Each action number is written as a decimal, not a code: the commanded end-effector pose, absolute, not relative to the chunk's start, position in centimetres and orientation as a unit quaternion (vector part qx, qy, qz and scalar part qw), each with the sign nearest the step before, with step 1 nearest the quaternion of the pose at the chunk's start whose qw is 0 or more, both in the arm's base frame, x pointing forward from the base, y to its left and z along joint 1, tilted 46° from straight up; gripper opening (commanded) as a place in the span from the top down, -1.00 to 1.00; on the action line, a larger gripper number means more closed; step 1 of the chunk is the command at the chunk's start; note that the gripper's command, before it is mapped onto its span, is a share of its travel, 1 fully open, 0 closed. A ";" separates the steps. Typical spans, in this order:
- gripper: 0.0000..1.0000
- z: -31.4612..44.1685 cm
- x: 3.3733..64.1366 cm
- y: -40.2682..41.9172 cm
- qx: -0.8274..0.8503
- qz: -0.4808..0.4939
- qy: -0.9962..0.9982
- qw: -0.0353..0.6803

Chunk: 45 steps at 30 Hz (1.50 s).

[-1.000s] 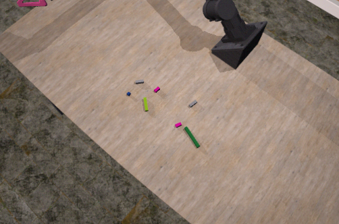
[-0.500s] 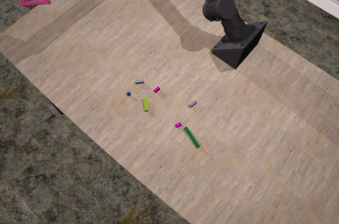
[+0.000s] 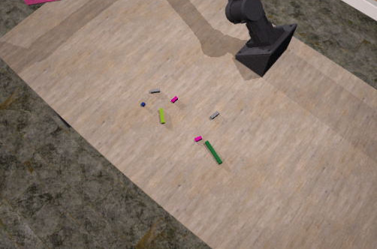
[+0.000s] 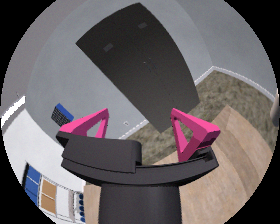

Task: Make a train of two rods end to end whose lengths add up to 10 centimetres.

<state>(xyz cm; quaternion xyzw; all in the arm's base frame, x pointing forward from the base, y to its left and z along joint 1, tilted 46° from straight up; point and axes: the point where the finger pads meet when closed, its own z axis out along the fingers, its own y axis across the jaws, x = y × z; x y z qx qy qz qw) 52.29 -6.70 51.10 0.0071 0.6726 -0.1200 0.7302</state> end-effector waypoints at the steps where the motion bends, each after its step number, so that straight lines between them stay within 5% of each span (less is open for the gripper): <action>1: -1.00 52.5 51.5 -7.2 0.016 -0.118 0.666 0.736; 5: -1.00 51.1 51.5 -1.9 -0.003 -0.042 0.687 0.726; 14: -1.00 51.6 51.6 -3.6 0.010 -0.055 0.684 0.728; 15: -1.00 49.7 51.4 1.1 -0.008 0.006 0.707 0.707; 19: -1.00 49.6 51.6 1.0 -0.007 0.006 0.708 0.706; 20: -1.00 44.0 53.0 0.0 -0.018 -0.047 0.758 0.650; 37: -1.00 45.9 52.4 -1.0 -0.010 -0.051 0.746 0.664; 38: -1.00 39.9 53.2 -1.9 -0.021 -0.094 0.796 0.598; 45: -1.00 39.9 53.2 -1.8 -0.022 -0.093 0.796 0.598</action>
